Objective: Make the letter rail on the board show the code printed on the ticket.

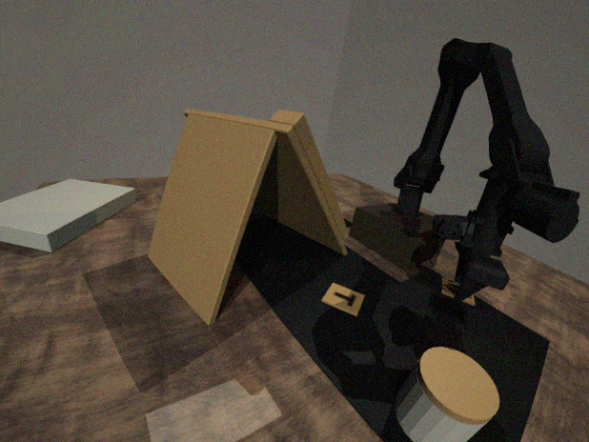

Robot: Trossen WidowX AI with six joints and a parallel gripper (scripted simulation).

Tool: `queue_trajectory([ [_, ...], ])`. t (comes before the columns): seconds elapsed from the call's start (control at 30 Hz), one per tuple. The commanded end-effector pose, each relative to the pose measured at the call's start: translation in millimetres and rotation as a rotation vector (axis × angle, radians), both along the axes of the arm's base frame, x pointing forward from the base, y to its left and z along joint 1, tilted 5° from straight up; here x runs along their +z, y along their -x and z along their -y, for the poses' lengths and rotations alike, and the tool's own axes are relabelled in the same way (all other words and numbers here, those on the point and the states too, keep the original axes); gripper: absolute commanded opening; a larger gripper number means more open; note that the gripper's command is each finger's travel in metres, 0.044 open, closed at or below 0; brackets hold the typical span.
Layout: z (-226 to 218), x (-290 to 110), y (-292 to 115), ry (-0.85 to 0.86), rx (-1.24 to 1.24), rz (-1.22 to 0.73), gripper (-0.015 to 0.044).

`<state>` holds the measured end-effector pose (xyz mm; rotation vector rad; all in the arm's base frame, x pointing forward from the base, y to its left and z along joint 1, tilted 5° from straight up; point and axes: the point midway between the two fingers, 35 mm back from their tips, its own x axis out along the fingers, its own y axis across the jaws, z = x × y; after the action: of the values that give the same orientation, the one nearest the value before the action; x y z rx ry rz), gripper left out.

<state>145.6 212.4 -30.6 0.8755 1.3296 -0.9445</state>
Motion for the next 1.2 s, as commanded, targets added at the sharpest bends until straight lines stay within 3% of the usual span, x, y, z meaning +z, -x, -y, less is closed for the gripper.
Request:
queue_trajectory([
  [0.0, -6, 10, -15, -0.05, 0.023, 0.012, 0.0],
  [0.57, -9, 93, -115, -0.299, 0.231, 0.212, 0.0],
  [1.17, 49, 200, -204, -0.332, 0.476, 0.575, 0.0],
])
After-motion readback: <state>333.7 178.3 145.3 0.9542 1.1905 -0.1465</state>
